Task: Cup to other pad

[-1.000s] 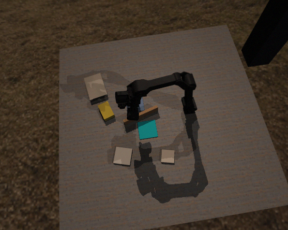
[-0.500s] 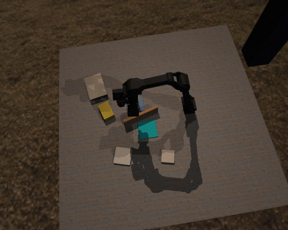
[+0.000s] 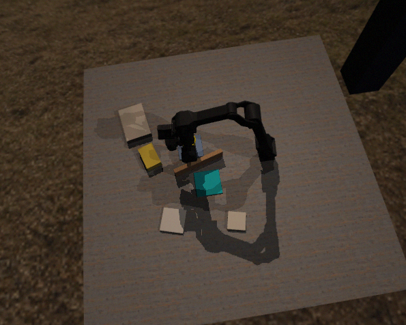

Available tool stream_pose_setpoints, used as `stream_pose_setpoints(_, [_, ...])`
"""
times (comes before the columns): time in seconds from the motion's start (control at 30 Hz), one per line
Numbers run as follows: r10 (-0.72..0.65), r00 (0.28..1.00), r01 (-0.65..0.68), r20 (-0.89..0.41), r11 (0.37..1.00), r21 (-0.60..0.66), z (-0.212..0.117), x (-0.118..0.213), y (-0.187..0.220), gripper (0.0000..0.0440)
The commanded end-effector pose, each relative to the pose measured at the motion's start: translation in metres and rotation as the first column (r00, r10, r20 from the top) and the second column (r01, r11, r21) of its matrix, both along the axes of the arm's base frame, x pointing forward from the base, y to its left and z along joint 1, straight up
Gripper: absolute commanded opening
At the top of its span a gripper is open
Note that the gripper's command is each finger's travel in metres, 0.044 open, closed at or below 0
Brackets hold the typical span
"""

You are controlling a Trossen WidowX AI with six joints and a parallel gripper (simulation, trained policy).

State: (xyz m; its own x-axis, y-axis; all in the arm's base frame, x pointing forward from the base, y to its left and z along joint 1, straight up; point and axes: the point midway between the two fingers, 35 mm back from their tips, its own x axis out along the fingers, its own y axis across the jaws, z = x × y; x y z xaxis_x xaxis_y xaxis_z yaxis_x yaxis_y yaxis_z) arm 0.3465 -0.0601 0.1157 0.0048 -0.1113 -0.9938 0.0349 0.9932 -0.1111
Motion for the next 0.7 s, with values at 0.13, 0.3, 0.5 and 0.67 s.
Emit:
stream_pose_setpoints(0.13, [0.049, 0.997, -0.048, -0.056, 0.999, 0.011, -0.034, -0.005, -0.008, 0.0171])
stream_pose_setpoints(0.3, [0.104, 0.992, -0.102, -0.076, 0.994, 0.029, -0.054, -0.007, -0.01, 0.0156])
stream_pose_setpoints(0.5, [0.186, 0.978, -0.183, -0.096, 0.982, 0.037, -0.062, -0.01, -0.013, 0.0013])
stream_pose_setpoints(0.67, [0.233, 0.968, -0.229, -0.095, 0.972, 0.048, -0.054, -0.011, -0.013, 0.0])
